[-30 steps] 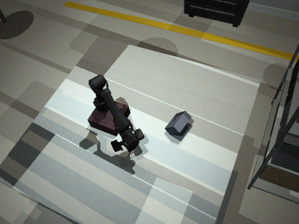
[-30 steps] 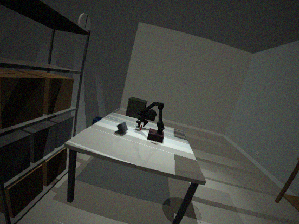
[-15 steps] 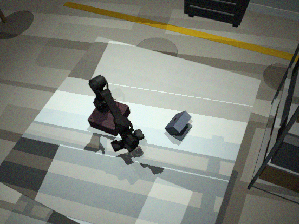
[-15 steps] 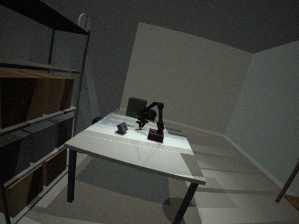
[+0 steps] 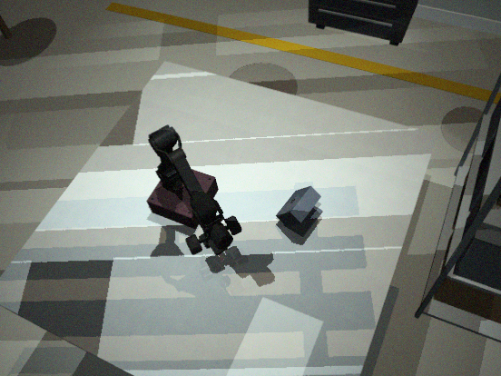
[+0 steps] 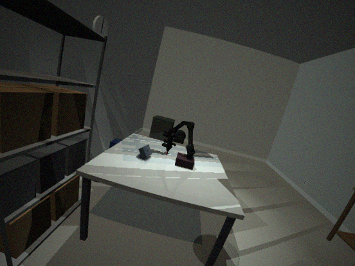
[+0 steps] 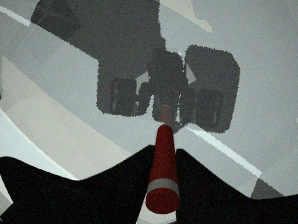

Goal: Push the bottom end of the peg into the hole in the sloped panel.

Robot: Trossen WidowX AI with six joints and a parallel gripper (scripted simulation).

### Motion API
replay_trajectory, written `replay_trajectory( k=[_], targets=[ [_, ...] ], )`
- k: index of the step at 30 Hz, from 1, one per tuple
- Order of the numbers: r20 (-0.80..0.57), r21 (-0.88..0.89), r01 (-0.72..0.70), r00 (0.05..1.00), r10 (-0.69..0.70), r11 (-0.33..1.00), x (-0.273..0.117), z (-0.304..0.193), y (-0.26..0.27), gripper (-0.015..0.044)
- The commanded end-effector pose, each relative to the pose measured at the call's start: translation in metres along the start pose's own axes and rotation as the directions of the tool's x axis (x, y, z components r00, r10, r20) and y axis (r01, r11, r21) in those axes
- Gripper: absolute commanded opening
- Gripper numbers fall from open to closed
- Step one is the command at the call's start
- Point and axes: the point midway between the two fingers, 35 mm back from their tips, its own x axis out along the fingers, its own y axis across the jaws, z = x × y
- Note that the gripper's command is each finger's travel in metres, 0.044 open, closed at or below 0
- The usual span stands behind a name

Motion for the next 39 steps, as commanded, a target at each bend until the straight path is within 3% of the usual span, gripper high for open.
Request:
replay_trajectory(
  k=[1, 16, 39],
  targets=[
    [0.003, 0.001, 0.000, 1.000, 0.000, 1.000, -0.010, 0.002, 0.000, 0.0000],
    [-0.001, 0.005, 0.004, 1.000, -0.004, 1.000, -0.077, 0.004, 0.002, 0.0000],
    [0.069, -0.138, 0.048, 0.997, -0.039, 0.989, -0.075, 0.006, 0.025, 0.0000]
  ],
)
